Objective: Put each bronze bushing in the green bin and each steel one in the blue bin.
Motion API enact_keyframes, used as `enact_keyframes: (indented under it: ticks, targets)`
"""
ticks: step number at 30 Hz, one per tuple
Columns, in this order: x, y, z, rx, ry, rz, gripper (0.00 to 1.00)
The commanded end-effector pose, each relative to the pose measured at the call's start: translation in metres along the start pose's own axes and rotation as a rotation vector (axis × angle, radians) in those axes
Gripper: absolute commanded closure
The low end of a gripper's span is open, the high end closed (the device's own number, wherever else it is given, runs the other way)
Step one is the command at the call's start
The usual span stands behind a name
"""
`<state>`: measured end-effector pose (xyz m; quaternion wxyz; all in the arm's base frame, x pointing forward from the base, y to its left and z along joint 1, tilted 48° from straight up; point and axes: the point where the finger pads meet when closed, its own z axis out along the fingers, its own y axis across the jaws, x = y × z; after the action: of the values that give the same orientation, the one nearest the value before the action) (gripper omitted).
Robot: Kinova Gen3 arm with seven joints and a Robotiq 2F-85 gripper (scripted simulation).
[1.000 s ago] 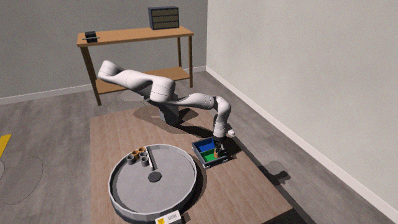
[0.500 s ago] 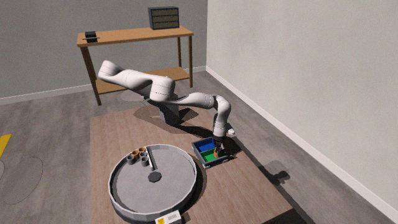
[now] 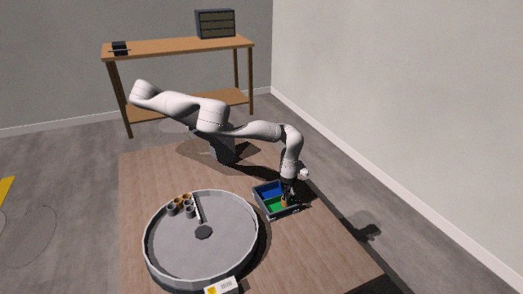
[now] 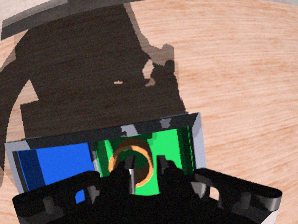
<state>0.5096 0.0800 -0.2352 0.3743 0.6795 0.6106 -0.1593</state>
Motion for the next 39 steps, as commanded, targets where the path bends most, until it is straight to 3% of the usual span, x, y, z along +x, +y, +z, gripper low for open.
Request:
enact_keyframes:
  ticks: [1,39]
  targets:
    - [0.001,0.001,-0.001,-0.002,0.002,0.000,0.81]
    - [0.001,0.001,-0.013,-0.002,0.002,0.000,0.81]
